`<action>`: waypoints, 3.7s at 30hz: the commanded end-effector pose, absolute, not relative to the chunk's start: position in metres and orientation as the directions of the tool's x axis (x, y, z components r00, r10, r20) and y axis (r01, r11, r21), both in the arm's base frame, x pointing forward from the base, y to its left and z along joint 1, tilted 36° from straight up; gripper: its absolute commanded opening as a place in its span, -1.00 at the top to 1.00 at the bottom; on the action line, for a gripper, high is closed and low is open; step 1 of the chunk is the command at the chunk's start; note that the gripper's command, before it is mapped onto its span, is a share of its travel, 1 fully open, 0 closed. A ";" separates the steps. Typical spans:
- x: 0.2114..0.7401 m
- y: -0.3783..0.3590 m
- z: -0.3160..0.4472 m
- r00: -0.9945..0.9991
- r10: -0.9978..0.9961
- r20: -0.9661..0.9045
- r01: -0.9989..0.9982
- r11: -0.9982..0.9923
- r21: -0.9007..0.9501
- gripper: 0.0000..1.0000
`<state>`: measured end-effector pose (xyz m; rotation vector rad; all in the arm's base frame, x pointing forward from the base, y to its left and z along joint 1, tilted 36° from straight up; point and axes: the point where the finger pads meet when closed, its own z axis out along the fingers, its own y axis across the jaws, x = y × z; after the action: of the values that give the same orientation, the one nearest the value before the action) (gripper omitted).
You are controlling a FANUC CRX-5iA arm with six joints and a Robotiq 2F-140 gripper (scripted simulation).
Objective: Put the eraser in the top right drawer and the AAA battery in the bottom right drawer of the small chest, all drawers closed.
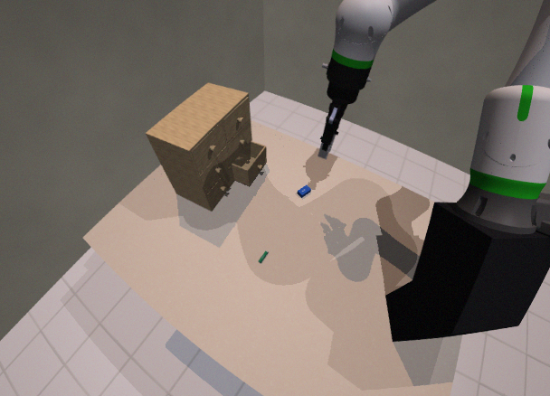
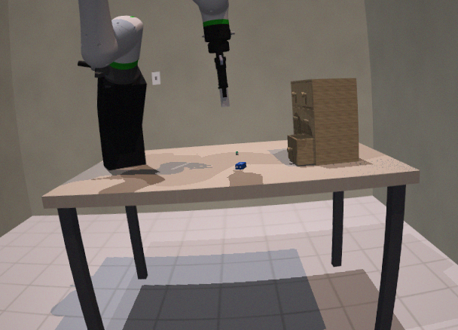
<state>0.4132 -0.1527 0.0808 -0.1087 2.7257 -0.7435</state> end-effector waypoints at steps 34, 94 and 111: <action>0.497 -0.069 -0.046 -0.700 -0.682 0.211 -0.666 0.518 -0.538 0.60; 0.525 0.015 -0.207 -0.116 -0.849 0.515 -0.954 -0.049 -0.297 0.70; 0.534 -0.003 -0.234 -0.116 -0.849 0.515 -0.954 -0.049 -0.297 0.70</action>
<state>0.5340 -0.0026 -0.2331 -2.1931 2.2767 -0.9998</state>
